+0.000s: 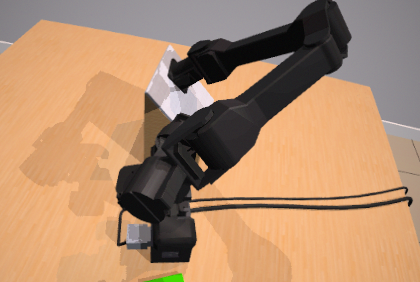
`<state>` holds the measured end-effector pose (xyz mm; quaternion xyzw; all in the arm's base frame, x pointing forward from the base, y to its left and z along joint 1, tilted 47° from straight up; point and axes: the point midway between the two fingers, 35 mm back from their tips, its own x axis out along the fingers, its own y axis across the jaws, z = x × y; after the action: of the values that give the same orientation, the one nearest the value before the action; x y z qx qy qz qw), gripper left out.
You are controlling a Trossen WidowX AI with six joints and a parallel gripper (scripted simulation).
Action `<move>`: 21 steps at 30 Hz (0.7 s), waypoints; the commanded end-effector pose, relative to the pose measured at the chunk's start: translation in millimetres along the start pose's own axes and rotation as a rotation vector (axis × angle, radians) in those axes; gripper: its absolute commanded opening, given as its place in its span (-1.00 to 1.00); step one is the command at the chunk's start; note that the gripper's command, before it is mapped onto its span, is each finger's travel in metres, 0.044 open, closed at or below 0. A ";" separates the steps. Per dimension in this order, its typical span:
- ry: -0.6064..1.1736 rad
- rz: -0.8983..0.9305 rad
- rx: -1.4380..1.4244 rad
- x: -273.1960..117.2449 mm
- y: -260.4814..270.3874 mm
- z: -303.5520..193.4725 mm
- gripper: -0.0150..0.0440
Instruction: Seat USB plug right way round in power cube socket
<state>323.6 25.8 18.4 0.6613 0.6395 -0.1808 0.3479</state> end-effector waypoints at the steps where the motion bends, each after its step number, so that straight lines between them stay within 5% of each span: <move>1: 0.000 0.000 -0.001 -0.4 0.1 -0.1 -0.49; 21: 0.000 0.000 0.000 -6.3 0.0 0.1 -0.49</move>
<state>322.7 23.6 20.8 0.6617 0.6400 -0.1821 0.3454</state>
